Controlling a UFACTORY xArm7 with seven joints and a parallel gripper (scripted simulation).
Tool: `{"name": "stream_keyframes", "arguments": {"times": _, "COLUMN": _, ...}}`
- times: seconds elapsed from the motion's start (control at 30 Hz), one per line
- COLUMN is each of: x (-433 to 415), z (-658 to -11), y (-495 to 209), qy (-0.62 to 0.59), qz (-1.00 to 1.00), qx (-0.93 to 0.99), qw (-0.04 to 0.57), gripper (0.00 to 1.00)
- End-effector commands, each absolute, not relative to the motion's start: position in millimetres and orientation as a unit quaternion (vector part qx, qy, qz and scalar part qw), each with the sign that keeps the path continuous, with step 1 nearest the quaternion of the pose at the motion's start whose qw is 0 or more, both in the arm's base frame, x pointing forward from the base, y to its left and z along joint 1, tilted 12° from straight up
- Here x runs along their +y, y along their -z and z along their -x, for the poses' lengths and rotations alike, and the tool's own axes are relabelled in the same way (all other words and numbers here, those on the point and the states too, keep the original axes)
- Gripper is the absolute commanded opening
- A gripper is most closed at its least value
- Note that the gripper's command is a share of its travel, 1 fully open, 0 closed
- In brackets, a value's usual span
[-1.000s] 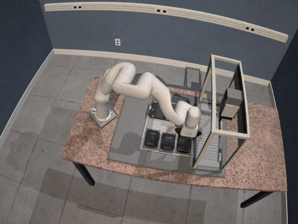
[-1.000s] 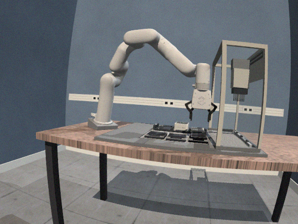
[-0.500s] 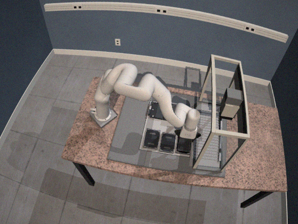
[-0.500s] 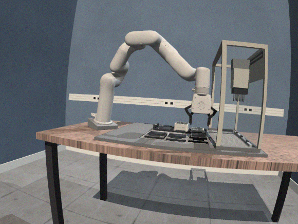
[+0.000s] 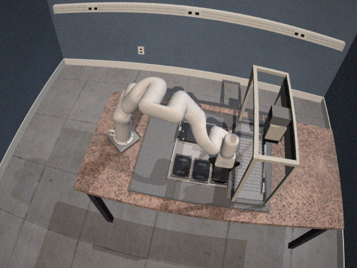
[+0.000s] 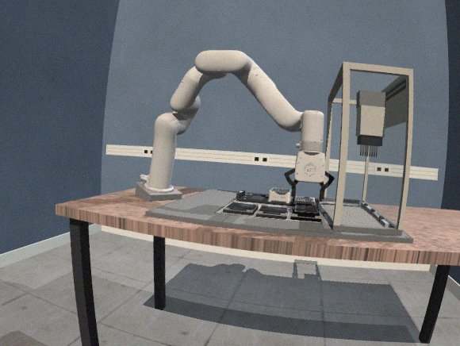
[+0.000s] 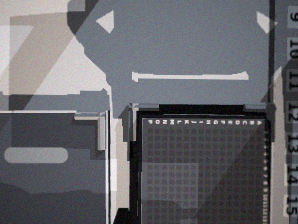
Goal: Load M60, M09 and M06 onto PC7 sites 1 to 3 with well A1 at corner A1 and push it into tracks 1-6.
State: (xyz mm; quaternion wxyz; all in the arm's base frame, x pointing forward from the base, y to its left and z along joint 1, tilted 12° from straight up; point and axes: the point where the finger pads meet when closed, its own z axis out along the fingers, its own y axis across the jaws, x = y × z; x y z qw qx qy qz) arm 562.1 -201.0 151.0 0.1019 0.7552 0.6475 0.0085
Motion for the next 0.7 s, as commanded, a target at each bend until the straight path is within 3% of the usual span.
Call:
{"name": "stream_keyframes", "arguments": {"times": 0.0, "x": -202.0, "z": -564.2, "y": -147.1, "qy": -0.01, "qz": -0.755, "qx": 0.647, "qw": 0.104, "gripper": 1.0}}
{"name": "stream_keyframes", "arguments": {"times": 0.67, "x": -203.7, "z": -565.9, "y": -135.3, "qy": -0.01, "qz": -0.755, "qx": 0.647, "qw": 0.104, "gripper": 1.0}}
